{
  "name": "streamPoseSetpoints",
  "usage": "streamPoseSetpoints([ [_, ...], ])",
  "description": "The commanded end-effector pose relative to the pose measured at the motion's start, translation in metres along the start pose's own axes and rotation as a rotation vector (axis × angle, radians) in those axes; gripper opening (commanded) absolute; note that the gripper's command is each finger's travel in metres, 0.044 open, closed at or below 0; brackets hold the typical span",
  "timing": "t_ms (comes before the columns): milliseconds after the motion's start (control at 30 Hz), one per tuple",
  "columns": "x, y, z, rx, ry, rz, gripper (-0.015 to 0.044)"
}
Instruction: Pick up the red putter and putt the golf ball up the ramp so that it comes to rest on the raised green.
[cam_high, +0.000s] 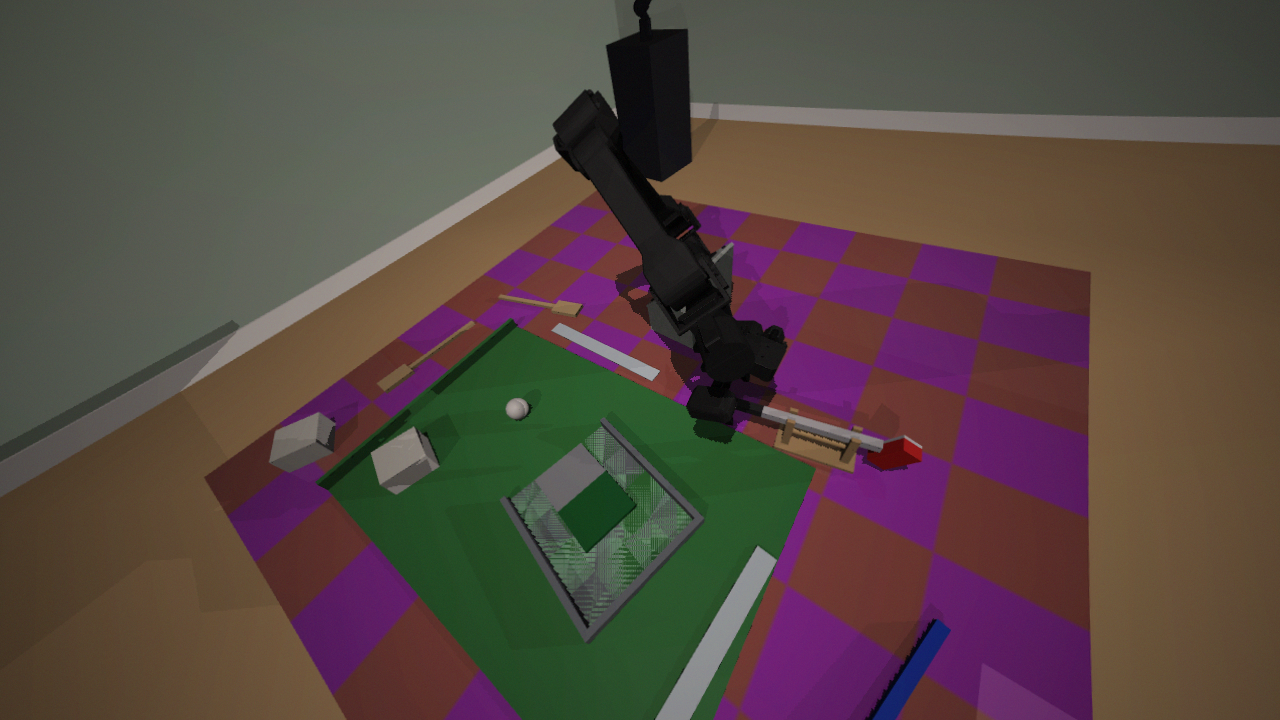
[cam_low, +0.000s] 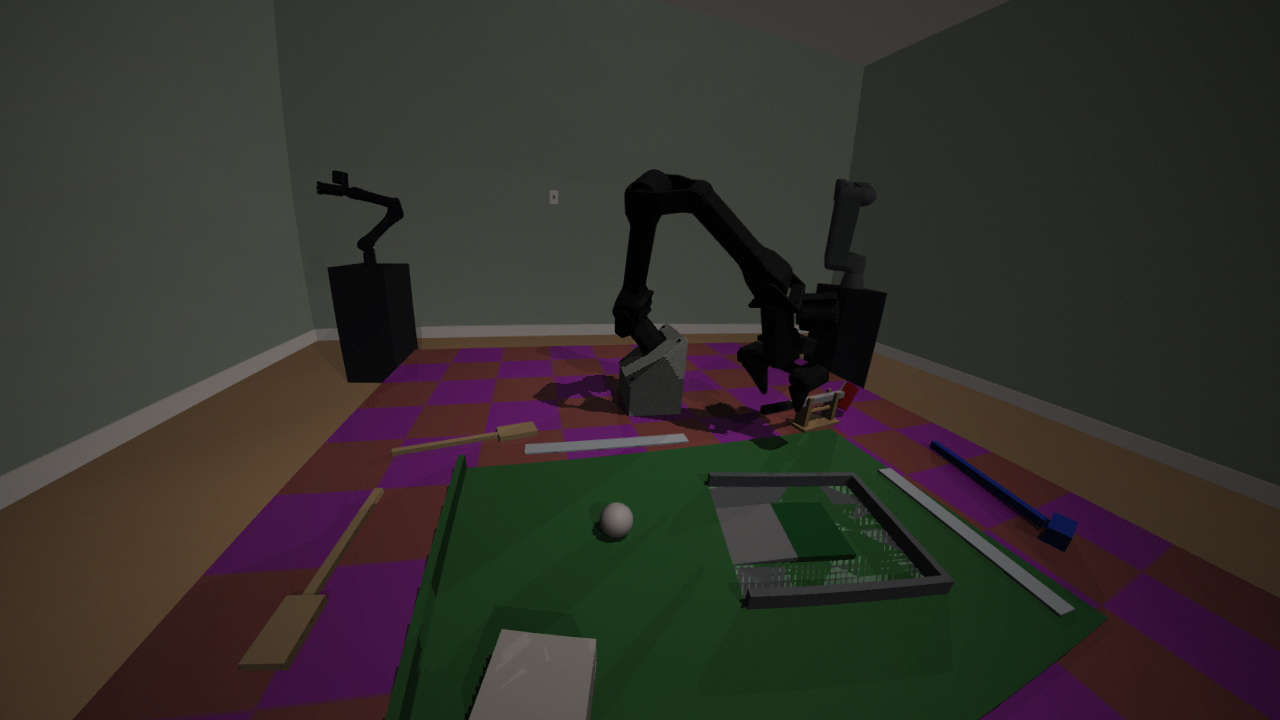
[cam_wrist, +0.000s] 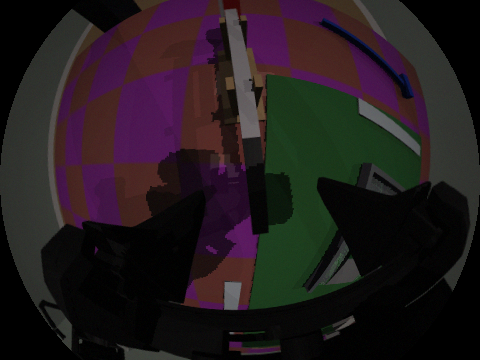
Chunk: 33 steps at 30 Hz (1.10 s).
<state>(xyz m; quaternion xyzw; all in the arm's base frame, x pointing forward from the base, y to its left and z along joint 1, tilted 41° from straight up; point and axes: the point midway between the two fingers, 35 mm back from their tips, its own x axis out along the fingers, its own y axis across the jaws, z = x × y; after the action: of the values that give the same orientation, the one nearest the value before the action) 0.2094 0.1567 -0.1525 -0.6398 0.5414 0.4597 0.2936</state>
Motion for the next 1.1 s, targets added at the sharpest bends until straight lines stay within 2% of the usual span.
streamPoseSetpoints([
  [0, 0.02, 0.004, -0.008, -0.004, 0.012, 0.012, 0.044],
  [933, 0.044, 0.004, -0.015, -0.004, 0.014, 0.012, 0.044],
  [1067, 0.041, 0.002, -0.013, 0.003, 0.007, 0.007, 0.0335],
])
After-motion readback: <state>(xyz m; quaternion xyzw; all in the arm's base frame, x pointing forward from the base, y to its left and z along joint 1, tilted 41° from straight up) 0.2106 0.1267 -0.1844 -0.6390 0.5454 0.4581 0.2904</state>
